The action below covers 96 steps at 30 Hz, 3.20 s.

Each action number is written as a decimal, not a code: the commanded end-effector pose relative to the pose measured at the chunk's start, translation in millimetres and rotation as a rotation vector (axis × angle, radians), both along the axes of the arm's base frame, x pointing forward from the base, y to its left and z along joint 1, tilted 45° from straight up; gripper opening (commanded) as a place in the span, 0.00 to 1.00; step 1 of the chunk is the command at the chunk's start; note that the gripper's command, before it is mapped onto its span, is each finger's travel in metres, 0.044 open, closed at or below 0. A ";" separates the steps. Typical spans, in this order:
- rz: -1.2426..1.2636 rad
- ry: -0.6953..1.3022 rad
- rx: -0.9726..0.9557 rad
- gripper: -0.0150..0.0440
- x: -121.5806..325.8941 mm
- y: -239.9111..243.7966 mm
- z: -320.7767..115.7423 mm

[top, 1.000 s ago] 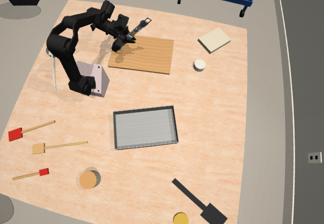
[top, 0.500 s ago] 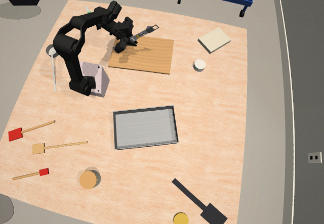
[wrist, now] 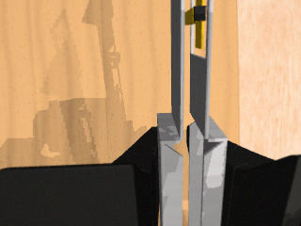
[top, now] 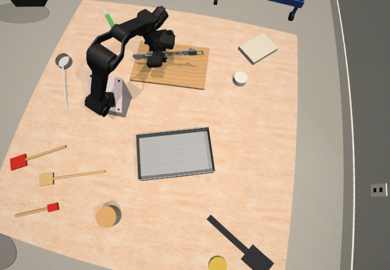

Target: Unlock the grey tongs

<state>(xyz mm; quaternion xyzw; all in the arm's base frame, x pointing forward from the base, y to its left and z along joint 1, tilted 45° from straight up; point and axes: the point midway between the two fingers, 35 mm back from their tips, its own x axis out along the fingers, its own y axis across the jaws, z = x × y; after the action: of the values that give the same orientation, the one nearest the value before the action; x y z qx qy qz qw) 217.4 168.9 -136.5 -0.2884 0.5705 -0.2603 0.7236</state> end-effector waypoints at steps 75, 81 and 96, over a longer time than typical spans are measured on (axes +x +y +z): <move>-0.227 0.207 0.059 1.00 9.8 -62.2 15.0; -0.226 0.211 0.046 1.00 1.3 -110.8 76.6; -0.234 0.204 0.050 1.00 0.0 -89.6 121.3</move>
<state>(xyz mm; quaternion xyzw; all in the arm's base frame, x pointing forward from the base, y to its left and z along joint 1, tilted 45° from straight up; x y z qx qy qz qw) 216.4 73.8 -22.1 -0.2333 0.6771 -0.2952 0.6324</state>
